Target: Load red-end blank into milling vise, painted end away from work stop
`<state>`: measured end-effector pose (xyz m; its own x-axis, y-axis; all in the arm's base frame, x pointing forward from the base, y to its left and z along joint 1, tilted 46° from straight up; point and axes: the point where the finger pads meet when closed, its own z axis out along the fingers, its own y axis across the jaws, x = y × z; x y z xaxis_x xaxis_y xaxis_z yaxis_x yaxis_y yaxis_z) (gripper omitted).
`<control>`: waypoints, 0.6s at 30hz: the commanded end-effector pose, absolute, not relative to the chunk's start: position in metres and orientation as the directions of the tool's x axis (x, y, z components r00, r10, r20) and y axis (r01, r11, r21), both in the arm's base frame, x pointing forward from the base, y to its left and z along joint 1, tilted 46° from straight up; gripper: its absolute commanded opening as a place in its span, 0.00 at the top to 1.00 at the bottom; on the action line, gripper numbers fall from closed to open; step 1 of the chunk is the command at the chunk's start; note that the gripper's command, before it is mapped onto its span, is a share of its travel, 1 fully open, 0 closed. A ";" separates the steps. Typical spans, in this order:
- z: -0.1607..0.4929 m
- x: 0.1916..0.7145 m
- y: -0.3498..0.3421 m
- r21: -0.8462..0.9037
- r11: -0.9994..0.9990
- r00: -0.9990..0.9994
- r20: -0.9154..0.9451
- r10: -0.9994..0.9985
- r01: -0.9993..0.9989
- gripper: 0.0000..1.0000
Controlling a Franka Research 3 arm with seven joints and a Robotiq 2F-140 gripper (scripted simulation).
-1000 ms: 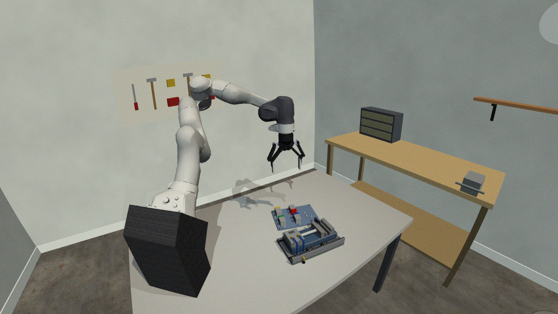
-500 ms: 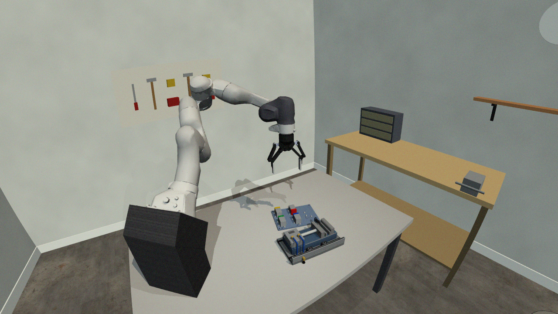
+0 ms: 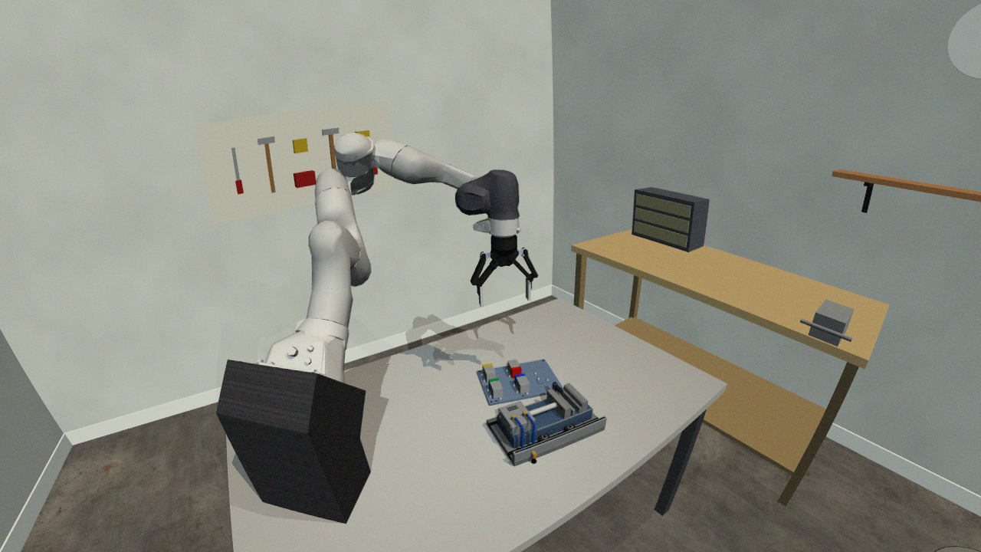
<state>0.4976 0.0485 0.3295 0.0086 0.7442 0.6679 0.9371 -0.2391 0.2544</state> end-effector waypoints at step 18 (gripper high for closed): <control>0.328 0.499 0.044 0.260 -0.238 0.005 0.666 0.746 0.936 0.00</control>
